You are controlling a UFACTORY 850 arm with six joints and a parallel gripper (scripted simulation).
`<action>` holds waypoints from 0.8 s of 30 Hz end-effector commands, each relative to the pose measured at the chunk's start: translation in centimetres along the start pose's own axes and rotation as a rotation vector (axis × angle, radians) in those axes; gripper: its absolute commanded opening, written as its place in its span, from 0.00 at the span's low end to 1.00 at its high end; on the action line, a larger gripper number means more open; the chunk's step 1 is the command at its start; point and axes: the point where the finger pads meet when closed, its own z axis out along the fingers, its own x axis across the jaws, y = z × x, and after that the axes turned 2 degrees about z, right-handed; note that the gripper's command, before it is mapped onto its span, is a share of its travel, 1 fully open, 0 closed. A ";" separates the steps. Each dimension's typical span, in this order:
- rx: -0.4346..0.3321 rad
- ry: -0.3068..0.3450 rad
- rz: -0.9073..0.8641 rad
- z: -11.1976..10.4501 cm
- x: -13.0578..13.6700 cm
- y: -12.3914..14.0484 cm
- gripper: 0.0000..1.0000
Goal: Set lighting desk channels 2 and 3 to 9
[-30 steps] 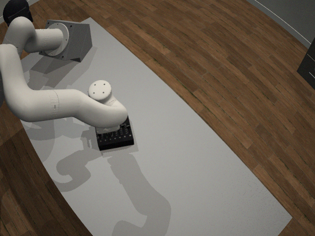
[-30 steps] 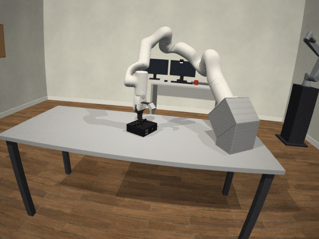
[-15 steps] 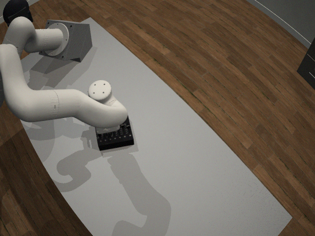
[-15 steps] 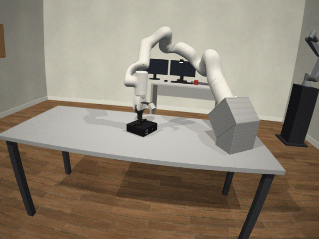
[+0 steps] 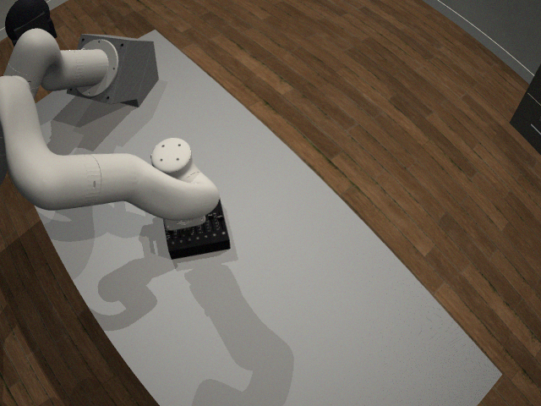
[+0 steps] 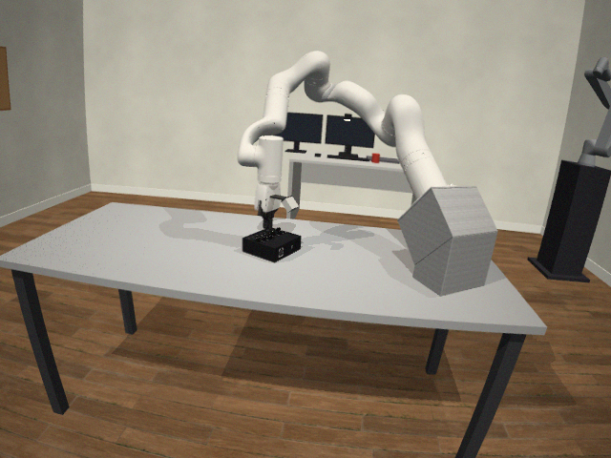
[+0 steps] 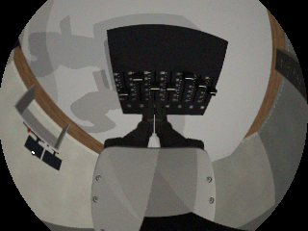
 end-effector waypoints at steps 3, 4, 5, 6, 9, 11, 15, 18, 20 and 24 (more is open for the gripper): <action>-0.001 0.001 0.000 0.1 0.0 0.1 0.00; -0.001 0.001 0.000 0.1 0.0 0.1 0.00; -0.001 0.001 0.000 0.2 0.0 0.1 0.00; -0.001 0.001 0.000 0.2 0.0 0.1 0.00; -0.001 0.001 0.000 0.5 0.0 0.1 0.00; -0.001 0.001 0.000 0.6 0.0 0.1 0.00; -0.001 0.001 0.000 0.8 0.0 0.1 0.00; -0.001 0.001 0.000 0.9 0.0 0.1 0.00; -0.001 0.001 0.000 1.0 0.0 0.1 0.00; -0.001 0.001 0.000 1.1 0.0 0.1 0.00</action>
